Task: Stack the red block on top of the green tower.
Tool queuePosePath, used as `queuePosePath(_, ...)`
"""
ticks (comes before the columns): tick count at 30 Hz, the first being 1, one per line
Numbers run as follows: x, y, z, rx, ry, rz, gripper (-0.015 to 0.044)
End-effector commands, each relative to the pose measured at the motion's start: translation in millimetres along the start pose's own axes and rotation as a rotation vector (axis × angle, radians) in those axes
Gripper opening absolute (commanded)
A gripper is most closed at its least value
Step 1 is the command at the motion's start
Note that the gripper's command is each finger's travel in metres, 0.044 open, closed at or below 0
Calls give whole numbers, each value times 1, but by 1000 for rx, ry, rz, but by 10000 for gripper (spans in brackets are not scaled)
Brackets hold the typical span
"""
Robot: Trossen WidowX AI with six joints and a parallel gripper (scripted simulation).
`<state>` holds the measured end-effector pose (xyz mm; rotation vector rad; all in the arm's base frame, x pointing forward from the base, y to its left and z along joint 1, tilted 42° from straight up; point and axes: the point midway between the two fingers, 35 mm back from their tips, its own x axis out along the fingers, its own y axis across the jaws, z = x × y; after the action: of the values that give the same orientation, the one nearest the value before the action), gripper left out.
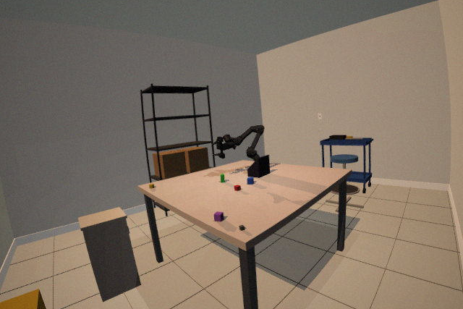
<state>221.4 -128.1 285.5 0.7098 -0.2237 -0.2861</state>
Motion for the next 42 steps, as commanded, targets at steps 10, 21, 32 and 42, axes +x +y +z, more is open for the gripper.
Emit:
queuePosePath(10,52,-17,-27,76,201,-198,440)
queuePosePath(21,90,-26,-79,78,421,-361,440)
queuePosePath(32,114,-30,-147,-16,657,-514,440)
queuePosePath(42,124,-36,-209,-202,846,-637,440)
